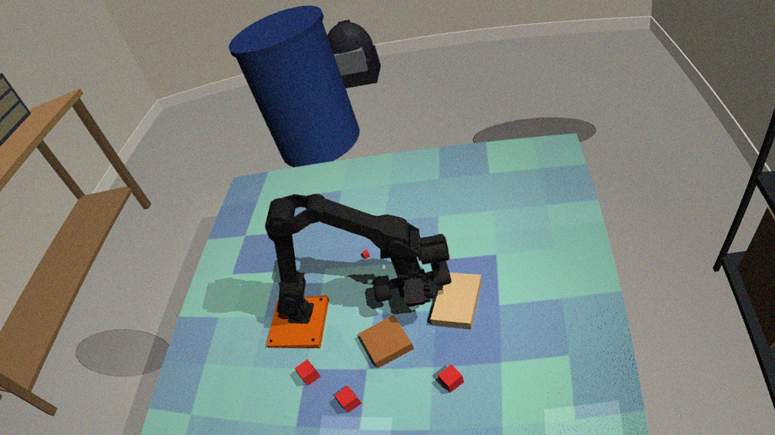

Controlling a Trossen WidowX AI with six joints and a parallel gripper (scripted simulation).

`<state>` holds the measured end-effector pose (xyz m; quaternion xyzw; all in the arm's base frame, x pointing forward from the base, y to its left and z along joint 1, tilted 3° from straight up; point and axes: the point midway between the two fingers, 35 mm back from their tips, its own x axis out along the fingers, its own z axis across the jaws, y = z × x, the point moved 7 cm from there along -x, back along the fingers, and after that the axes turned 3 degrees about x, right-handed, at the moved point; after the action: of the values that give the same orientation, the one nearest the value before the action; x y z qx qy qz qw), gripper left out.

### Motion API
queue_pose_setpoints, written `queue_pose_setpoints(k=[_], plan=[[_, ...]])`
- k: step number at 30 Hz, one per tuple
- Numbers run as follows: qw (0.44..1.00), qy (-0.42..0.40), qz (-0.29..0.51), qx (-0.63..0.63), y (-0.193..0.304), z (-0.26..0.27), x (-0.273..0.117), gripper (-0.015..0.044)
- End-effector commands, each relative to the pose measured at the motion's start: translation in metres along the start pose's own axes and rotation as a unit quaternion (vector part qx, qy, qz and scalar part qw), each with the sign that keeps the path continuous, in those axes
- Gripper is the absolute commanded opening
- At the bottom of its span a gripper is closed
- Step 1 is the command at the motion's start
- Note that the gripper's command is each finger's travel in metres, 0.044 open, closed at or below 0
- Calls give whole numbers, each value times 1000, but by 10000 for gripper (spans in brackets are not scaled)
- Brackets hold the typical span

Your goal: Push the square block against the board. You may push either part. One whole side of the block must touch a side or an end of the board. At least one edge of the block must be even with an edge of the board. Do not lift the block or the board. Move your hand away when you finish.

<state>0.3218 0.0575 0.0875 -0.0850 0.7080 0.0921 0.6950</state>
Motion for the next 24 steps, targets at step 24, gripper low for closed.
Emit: queue_pose_setpoints(k=[24], plan=[[1000,1,4,-1,37,0,2,0]])
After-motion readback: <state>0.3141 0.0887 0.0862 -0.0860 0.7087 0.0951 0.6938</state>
